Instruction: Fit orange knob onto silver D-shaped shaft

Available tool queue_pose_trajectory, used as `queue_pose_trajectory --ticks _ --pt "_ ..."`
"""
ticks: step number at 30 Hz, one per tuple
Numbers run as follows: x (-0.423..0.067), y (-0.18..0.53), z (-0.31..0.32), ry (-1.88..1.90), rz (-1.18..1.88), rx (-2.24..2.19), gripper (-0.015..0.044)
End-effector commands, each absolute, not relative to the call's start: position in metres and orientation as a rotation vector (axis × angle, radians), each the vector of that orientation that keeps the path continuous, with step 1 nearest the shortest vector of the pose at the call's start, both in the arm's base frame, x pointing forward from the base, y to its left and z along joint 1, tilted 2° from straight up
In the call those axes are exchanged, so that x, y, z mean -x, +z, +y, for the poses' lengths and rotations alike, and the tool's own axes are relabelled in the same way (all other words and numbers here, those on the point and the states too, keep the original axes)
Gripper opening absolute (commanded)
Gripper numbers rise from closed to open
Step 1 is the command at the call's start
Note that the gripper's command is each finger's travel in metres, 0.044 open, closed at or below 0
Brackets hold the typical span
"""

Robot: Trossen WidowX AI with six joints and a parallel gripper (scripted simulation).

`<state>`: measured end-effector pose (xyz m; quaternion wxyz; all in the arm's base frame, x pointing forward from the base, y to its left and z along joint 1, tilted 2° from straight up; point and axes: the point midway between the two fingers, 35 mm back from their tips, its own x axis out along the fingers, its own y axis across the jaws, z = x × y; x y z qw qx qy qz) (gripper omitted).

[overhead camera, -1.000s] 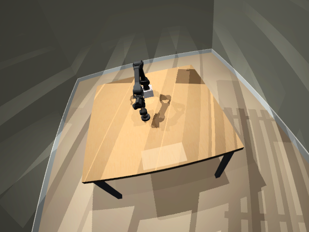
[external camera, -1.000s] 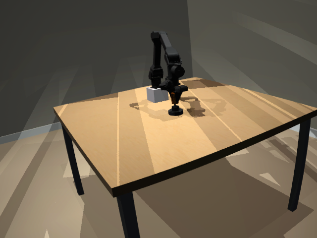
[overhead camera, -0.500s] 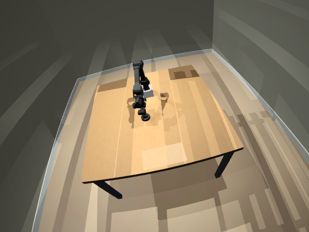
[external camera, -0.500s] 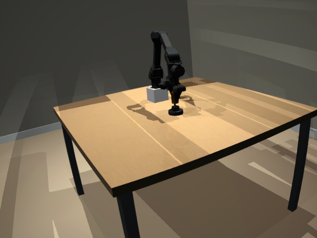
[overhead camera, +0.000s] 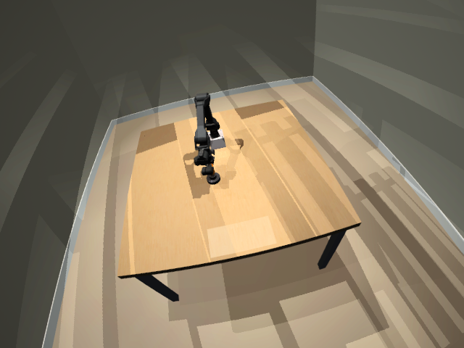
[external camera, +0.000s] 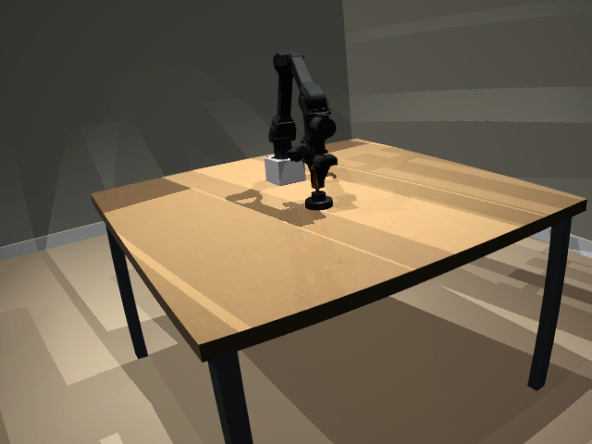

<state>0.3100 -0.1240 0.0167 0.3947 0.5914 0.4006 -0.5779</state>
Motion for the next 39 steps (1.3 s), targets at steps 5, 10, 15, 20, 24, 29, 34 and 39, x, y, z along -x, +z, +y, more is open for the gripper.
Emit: queue_pose_trajectory --ticks 5,10,15,20,24,29,34,39 --pt "-0.3108 0.016 -0.1248 -1.469 1.01 -1.5 0.0" --pt "-0.3107 0.0188 -0.1248 -1.469 1.01 -1.5 0.0" --pt "-0.3115 0.0213 -0.1251 -1.475 1.005 -1.506 0.0" --pt "-0.3121 0.0209 -0.1253 -1.587 0.905 -1.618 0.0" --pt "-0.3115 0.0189 -0.1251 -1.615 0.878 -1.646 0.0" --pt "-0.3106 0.0177 -0.1247 -1.615 0.878 -1.646 0.0" --pt "-0.3098 0.0172 -0.1244 -1.615 0.878 -1.646 0.0" --pt "-0.3105 0.0156 -0.1246 -1.615 0.878 -1.646 0.0"
